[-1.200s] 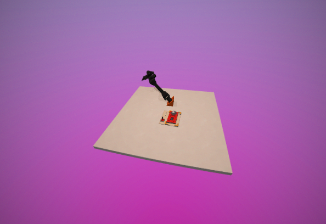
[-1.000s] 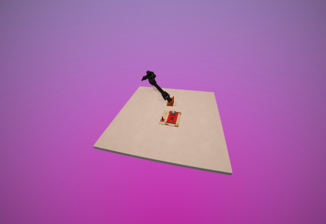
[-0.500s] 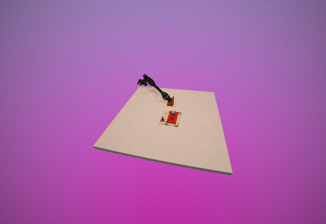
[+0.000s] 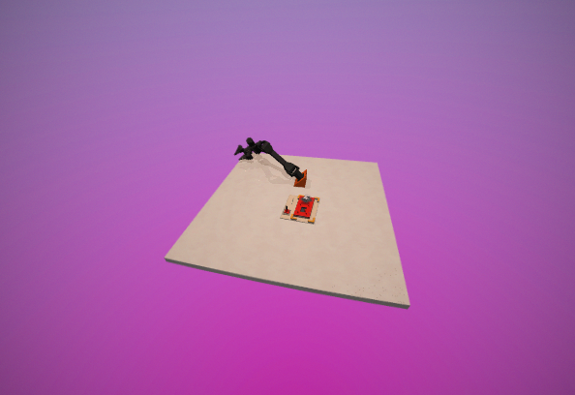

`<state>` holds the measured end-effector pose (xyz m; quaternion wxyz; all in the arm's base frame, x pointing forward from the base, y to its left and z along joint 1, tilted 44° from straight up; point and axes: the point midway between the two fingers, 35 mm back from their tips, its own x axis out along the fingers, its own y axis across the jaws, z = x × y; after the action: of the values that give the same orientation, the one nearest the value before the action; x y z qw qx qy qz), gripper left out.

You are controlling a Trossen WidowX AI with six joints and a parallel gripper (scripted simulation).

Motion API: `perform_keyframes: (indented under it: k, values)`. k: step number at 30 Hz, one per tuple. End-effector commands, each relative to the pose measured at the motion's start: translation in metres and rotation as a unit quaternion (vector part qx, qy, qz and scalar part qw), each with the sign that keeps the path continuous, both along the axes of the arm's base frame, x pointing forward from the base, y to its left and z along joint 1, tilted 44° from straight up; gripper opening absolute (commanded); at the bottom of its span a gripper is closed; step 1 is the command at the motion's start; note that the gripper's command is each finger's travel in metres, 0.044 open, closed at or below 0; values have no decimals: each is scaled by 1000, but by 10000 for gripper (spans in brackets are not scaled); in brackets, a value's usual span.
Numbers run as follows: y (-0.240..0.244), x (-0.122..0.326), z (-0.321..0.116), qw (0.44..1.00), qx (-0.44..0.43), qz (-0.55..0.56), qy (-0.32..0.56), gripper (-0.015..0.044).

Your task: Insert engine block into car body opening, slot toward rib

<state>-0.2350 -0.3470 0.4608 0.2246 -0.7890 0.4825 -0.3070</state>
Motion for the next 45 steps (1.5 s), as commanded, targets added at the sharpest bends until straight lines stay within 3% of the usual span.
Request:
perform_keyframes:
  k: [1, 30, 45]
  values:
    - [-14, 26, 7, 999, 1, 30, -27, 440]
    - [-71, 237, 27, 944, 80, 250, -199, 440]
    - [-73, 351, 12, 862, 204, 333, -323, 440]
